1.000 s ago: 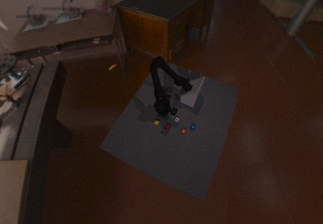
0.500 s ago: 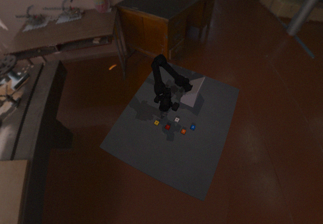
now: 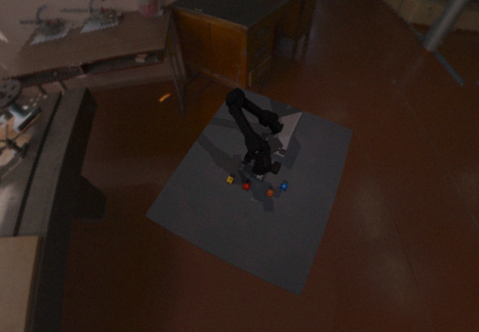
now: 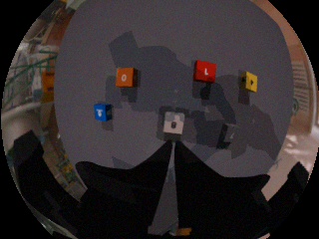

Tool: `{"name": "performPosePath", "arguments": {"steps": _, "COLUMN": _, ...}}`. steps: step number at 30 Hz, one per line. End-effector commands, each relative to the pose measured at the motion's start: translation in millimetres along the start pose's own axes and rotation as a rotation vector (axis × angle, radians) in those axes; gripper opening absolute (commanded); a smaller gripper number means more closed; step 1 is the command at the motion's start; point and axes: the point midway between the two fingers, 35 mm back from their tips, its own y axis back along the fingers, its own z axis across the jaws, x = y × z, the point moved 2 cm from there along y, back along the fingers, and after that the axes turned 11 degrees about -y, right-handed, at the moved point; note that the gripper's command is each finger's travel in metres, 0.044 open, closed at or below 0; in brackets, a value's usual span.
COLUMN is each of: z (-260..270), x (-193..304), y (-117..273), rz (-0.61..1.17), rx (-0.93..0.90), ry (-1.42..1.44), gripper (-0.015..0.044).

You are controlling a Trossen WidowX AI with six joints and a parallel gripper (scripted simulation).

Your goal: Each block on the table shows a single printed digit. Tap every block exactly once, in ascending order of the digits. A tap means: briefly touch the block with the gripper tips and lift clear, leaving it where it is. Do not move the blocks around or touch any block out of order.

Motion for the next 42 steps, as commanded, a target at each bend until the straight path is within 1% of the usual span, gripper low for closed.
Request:
{"name": "performPosePath", "arguments": {"steps": 1, "z": -4.6, "x": 8.4, "y": -36.8, "rz": 0.016, "rx": 0.02, "ry": 0.012, "gripper": 0.002}}
{"name": "performPosePath", "arguments": {"steps": 6, "z": -4.6, "x": 8.3, "y": -37.8, "rz": 0.016, "rx": 0.02, "ry": 0.012, "gripper": 0.002}}
{"name": "performPosePath", "arguments": {"steps": 26, "z": -5.6, "x": 9.1, "y": -67.0, "rz": 0.016, "rx": 0.021, "ry": 0.012, "gripper": 0.002}}
{"name": "performPosePath", "arguments": {"steps": 29, "z": -5.6, "x": 9.1, "y": -67.0, "rz": 0.016, "rx": 0.021, "ry": 0.012, "gripper": 0.002}}
{"name": "performPosePath", "arguments": {"steps": 33, "z": -4.5, "x": 8.3, "y": -39.1, "rz": 0.016, "rx": 0.019, "ry": 0.012, "gripper": 0.002}}
{"name": "performPosePath", "arguments": {"steps": 36, "z": -4.6, "x": 8.4, "y": -36.8, "rz": 0.016, "rx": 0.02, "ry": 0.012, "gripper": 0.002}}
{"name": "performPosePath", "arguments": {"steps": 38, "z": 4.8, "x": 5.9, "y": -32.3, "rz": 0.014, "rx": 0.01, "ry": 0.014, "gripper": 0.0073}}
{"name": "performPosePath", "arguments": {"steps": 42, "z": 61.5, "x": 1.3, "y": -4.8, "rz": 0.009, "rx": -0.034, "ry": 0.027, "gripper": 0.0178}}
